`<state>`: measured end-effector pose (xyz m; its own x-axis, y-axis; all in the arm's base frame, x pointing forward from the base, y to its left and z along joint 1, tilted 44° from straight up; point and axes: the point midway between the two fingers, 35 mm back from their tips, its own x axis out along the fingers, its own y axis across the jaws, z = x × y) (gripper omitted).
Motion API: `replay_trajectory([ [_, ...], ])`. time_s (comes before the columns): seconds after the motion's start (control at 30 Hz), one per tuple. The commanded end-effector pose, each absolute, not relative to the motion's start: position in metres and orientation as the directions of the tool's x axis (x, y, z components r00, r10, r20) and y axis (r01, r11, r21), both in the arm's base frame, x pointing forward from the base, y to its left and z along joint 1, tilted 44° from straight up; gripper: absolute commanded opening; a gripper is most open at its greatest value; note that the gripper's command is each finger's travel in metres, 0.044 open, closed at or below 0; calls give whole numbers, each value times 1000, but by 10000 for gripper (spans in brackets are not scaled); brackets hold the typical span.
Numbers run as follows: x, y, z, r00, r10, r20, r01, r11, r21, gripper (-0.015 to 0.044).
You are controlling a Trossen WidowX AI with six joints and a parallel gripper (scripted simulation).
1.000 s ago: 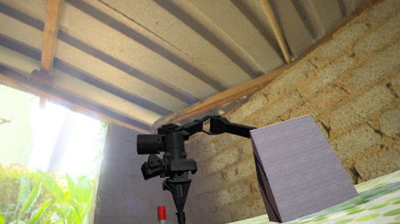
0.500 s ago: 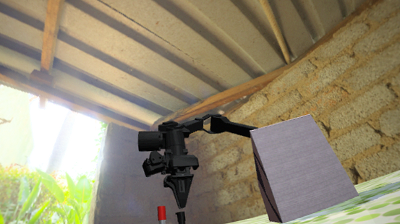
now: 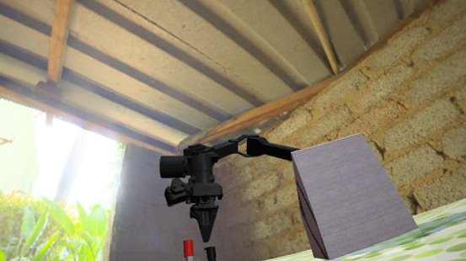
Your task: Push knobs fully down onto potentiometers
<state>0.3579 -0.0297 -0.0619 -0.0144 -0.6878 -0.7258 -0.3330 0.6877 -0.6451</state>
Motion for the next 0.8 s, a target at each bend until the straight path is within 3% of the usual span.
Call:
replay_trajectory([
  [0.0,366,-28,-56,-4,-688,-726,-417,661,-624,0],
  [0.77,390,-23,-37,-18,-689,-725,-936,267,-230,0],
])
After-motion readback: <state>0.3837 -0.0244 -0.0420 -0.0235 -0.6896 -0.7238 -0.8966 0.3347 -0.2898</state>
